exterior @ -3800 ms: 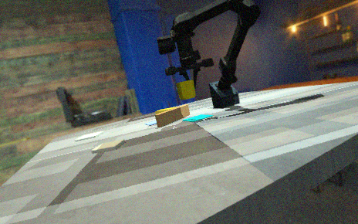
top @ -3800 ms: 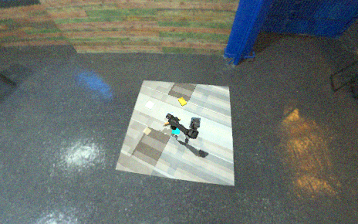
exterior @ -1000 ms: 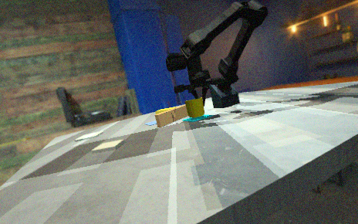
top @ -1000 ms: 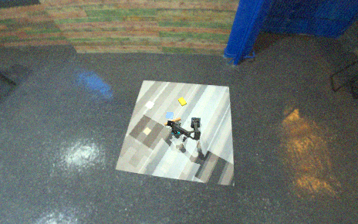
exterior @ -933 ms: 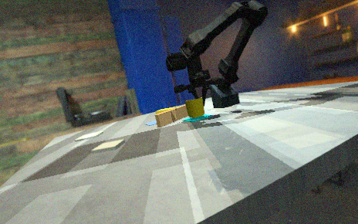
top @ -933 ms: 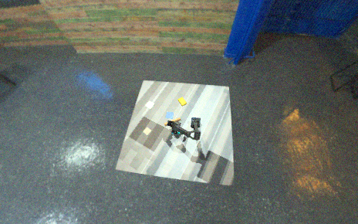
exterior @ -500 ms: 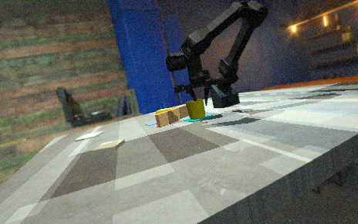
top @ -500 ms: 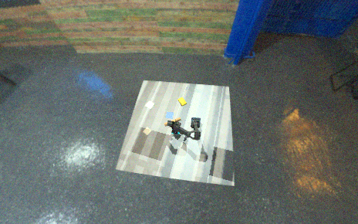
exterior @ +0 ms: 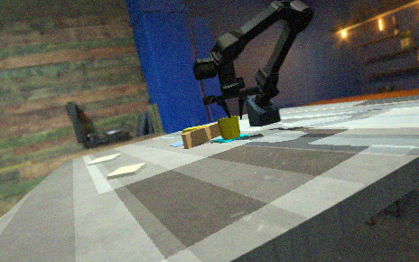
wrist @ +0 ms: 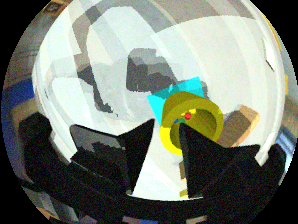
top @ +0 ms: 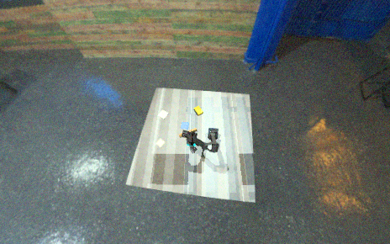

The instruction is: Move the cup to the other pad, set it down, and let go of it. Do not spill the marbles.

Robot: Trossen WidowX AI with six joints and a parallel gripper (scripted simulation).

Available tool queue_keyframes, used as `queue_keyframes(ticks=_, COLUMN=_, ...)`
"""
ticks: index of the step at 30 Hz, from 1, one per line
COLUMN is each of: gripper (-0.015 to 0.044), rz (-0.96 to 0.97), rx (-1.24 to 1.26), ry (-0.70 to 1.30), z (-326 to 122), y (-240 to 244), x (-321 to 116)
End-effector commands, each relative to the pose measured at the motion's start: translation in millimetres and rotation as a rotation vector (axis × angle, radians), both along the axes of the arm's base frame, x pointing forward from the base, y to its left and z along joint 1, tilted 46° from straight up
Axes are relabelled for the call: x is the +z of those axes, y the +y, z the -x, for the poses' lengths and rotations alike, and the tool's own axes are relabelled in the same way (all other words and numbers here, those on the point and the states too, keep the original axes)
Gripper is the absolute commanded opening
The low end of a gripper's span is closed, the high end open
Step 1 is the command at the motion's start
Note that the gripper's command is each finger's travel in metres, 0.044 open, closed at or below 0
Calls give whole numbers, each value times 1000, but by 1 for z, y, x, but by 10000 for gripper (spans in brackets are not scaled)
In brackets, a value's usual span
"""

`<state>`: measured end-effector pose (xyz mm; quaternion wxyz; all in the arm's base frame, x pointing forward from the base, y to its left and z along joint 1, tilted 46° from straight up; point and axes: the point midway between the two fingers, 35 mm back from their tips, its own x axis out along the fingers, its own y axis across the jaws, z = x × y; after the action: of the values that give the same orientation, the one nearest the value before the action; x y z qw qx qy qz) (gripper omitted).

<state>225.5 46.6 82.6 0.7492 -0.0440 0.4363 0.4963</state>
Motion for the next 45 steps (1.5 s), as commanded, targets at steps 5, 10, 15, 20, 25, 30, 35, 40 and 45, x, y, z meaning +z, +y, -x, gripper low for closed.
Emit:
queue_keyframes(ticks=5, gripper=147, rz=7, rx=3, ry=-6, z=-1, y=-7, x=7)
queue_keyframes(ticks=10, gripper=147, rz=7, rx=2, ry=-5, z=0, y=-12, x=10)
queue_keyframes(ticks=15, gripper=147, rz=6, rx=2, ry=-4, z=1, y=-16, x=14)
queue_keyframes(ticks=20, gripper=147, rz=4, rx=2, ry=-3, z=2, y=-20, x=18)
queue_keyframes(ticks=25, gripper=147, rz=2, rx=1, ry=-3, z=4, y=-23, x=22)
queue_keyframes(ticks=30, gripper=147, rz=1, rx=1, ry=-2, z=6, y=-26, x=25)
queue_keyframes(ticks=35, gripper=278, rz=-7, rx=-3, ry=6, z=7, y=-24, x=22)
queue_keyframes(ticks=40, gripper=409, rz=-6, rx=-3, ry=5, z=7, y=-25, x=23)
queue_keyframes(ticks=45, gripper=440, rz=-2, rx=-3, ry=4, z=7, y=-35, x=32)
